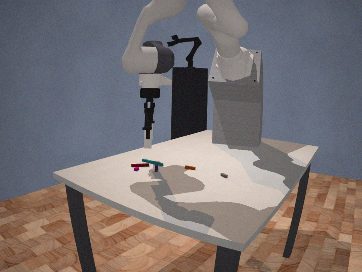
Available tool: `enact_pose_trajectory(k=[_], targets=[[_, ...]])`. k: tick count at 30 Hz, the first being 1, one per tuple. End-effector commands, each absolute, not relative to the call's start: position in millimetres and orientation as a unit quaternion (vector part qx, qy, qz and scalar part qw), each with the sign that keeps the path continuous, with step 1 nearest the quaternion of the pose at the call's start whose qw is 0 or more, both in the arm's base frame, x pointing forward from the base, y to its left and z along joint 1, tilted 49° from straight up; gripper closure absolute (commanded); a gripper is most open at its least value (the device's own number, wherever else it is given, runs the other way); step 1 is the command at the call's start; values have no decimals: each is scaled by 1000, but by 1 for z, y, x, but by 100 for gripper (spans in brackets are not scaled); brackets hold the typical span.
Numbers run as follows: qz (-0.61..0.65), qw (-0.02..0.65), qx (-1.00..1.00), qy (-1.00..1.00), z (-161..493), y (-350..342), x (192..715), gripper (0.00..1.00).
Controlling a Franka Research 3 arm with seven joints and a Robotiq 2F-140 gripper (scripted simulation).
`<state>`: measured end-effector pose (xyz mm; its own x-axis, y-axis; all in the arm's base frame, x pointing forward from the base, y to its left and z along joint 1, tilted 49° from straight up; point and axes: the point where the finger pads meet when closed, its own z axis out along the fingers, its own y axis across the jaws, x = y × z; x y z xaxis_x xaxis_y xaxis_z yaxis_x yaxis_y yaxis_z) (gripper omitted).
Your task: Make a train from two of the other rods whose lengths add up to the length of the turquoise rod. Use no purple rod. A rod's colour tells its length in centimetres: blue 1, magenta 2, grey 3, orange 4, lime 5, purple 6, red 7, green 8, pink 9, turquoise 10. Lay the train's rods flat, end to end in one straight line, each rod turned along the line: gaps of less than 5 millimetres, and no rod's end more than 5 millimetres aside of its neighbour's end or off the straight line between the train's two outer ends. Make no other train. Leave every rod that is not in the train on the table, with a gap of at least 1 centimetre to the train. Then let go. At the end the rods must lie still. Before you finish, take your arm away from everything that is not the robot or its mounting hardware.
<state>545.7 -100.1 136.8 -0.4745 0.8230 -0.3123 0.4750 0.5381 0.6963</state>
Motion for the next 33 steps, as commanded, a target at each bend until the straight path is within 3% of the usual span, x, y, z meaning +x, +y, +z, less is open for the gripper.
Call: enact_pose_trajectory(k=[1,33], targets=[[296,290,463,783,136,-100,547,0],[360,206,647,640,126,-98,547,0]])
